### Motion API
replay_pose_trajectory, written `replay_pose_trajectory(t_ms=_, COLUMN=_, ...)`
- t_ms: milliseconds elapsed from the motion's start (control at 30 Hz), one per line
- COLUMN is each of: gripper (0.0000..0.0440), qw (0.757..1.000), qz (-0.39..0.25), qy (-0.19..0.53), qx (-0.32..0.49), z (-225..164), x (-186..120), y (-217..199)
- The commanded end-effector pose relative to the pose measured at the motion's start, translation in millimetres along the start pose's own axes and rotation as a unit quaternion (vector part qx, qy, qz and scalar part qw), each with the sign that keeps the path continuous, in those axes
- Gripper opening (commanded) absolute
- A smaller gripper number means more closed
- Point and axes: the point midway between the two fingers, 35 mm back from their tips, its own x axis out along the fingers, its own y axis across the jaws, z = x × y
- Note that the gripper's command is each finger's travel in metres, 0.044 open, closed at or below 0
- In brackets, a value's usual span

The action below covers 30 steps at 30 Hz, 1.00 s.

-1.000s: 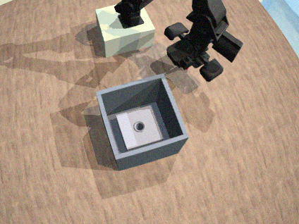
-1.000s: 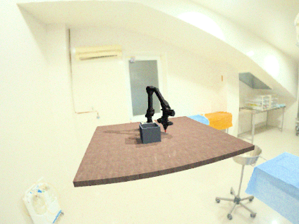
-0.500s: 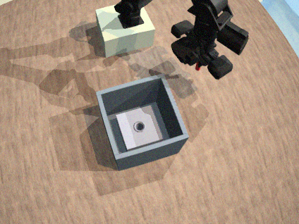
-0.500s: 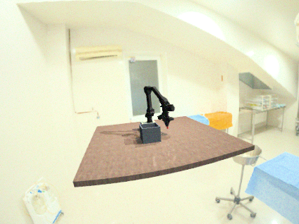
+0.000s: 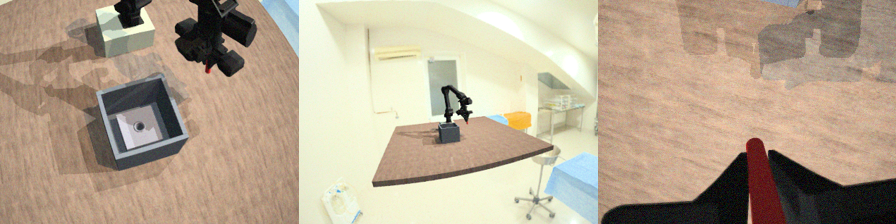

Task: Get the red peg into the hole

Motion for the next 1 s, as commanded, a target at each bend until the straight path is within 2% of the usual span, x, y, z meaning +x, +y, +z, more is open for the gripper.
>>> replay_pose_trajectory(t_ms=0, gripper=0.0000, qw=1.000, qz=0.010, qy=-0.007, qx=-0.004, z=7, x=-12, y=7)
replay_pose_trajectory(t_ms=367, gripper=0.0000, qw=0.999, qz=0.021, qy=-0.037, qx=-0.003, z=45, x=-45, y=23)
replay_pose_trajectory(t_ms=967, gripper=0.0000, qw=0.997, qz=-0.002, qy=-0.076, qx=0.015, z=107, x=-57, y=24)
